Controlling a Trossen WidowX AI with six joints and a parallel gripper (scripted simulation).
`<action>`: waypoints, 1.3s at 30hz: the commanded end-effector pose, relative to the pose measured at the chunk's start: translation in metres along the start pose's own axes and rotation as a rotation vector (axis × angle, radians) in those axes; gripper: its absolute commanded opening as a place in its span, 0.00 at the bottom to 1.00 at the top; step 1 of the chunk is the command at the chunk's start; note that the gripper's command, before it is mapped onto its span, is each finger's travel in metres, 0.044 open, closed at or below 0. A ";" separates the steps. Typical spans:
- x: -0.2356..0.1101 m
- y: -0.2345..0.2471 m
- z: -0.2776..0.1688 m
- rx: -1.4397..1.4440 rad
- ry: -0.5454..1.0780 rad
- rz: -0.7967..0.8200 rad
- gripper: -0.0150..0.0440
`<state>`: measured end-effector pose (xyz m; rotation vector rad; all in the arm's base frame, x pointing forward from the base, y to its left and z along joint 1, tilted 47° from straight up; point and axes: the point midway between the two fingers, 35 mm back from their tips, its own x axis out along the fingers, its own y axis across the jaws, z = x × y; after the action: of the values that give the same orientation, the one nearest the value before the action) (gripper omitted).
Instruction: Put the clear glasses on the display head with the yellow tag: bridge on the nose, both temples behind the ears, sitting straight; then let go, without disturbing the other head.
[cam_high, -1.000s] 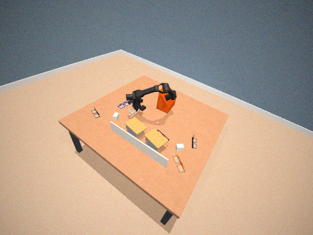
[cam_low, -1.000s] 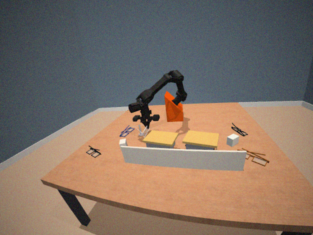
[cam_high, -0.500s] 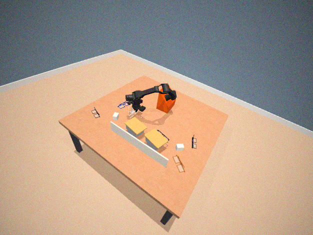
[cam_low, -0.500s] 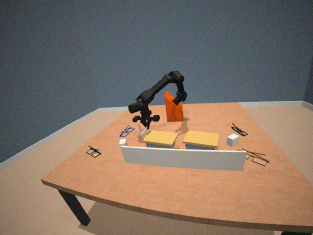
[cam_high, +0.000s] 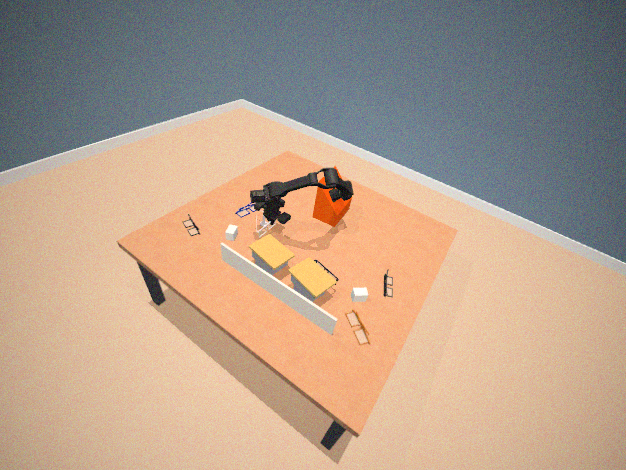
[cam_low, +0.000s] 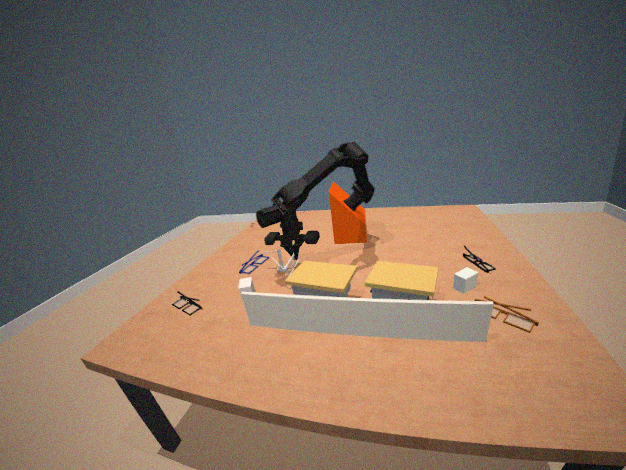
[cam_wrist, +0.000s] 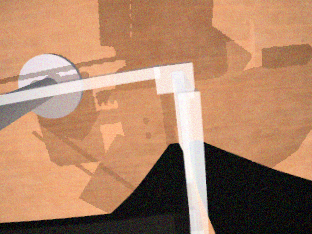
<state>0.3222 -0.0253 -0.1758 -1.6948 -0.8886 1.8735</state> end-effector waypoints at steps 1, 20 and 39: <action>-0.001 0.000 -0.005 -0.003 0.007 -0.001 0.25; -0.001 0.000 -0.001 -0.003 0.007 -0.001 0.25; -0.014 0.001 0.007 -0.002 0.007 0.001 0.25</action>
<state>0.3177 -0.0294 -0.1726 -1.7025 -0.8910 1.8647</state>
